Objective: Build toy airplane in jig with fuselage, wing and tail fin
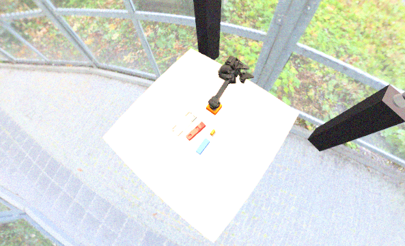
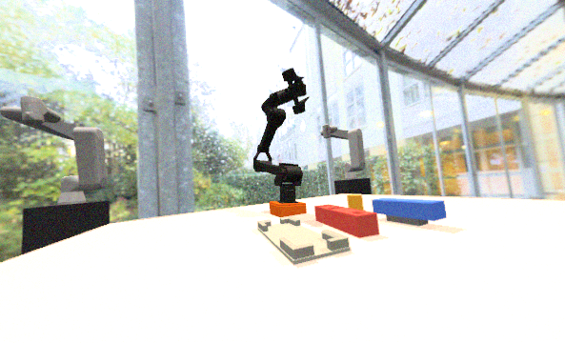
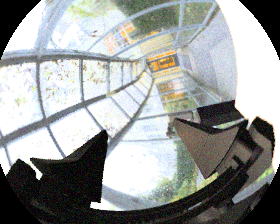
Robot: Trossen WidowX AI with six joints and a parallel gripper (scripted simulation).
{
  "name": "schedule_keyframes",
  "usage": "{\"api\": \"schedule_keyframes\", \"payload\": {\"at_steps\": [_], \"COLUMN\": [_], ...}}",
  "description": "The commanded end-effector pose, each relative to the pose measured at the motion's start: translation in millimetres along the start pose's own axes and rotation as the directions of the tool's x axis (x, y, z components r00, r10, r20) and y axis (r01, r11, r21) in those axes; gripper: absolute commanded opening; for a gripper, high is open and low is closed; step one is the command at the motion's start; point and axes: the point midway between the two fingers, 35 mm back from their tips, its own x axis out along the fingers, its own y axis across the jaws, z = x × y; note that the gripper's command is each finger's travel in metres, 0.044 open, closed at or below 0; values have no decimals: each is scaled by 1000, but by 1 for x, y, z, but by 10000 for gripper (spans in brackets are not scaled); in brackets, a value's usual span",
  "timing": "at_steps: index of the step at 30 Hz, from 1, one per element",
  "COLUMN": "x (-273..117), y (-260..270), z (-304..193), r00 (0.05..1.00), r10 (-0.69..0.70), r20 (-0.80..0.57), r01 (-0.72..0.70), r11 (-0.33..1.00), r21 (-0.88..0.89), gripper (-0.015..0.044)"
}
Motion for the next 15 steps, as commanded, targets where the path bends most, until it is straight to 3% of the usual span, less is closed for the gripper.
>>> {"api": "schedule_keyframes", "payload": {"at_steps": [1,3,7,11,15], "x": [0,1,4,-1,-17], "y": [0,6,37,60,72], "z": [0,9,65,130,197], "r00": [1000,1000,982,932,844], "r10": [0,18,109,174,194], "r20": [0,19,152,318,501], "r01": [0,-19,-170,-360,-523], "r11": [1000,997,860,531,83], "r21": [0,76,482,767,848], "gripper": [426,440,440,440,440]}}
